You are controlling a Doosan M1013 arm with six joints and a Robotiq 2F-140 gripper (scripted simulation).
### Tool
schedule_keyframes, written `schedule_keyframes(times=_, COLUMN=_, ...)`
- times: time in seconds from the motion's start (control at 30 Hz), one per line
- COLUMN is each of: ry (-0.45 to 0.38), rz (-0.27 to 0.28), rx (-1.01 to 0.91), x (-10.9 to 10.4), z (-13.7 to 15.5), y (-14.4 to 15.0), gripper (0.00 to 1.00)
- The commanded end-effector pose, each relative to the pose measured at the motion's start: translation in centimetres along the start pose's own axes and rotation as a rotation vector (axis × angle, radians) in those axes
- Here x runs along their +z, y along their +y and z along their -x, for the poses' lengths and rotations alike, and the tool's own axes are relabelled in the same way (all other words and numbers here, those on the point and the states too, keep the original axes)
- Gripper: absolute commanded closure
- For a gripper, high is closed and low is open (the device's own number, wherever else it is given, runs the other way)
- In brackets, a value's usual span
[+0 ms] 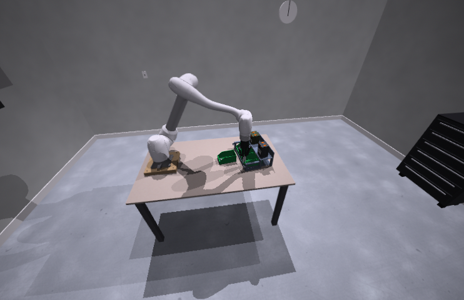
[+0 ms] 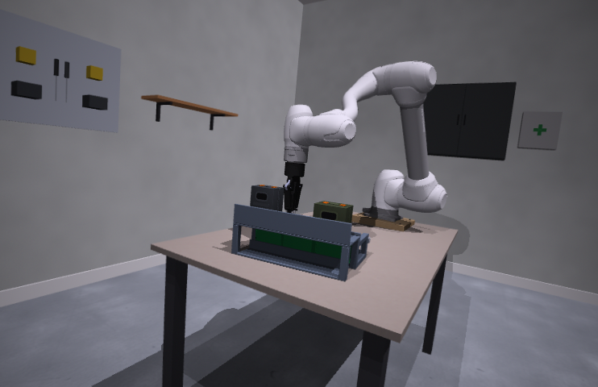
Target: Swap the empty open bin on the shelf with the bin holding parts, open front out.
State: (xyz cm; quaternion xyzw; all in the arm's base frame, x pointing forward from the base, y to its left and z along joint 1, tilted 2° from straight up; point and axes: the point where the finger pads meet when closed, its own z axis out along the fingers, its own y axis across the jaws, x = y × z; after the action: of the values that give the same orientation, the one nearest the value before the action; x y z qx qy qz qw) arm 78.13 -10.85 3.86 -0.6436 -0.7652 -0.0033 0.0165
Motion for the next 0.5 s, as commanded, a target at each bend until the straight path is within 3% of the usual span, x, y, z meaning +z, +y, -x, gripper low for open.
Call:
schedule_keyframes(times=0.0, ry=0.0, rz=0.0, rx=0.0, x=0.0, z=0.0, y=-0.4, gripper=0.9)
schedule_keyframes(times=0.47, ry=0.0, rz=0.0, rx=0.0, x=0.0, z=0.0, y=-2.7, gripper=0.9)
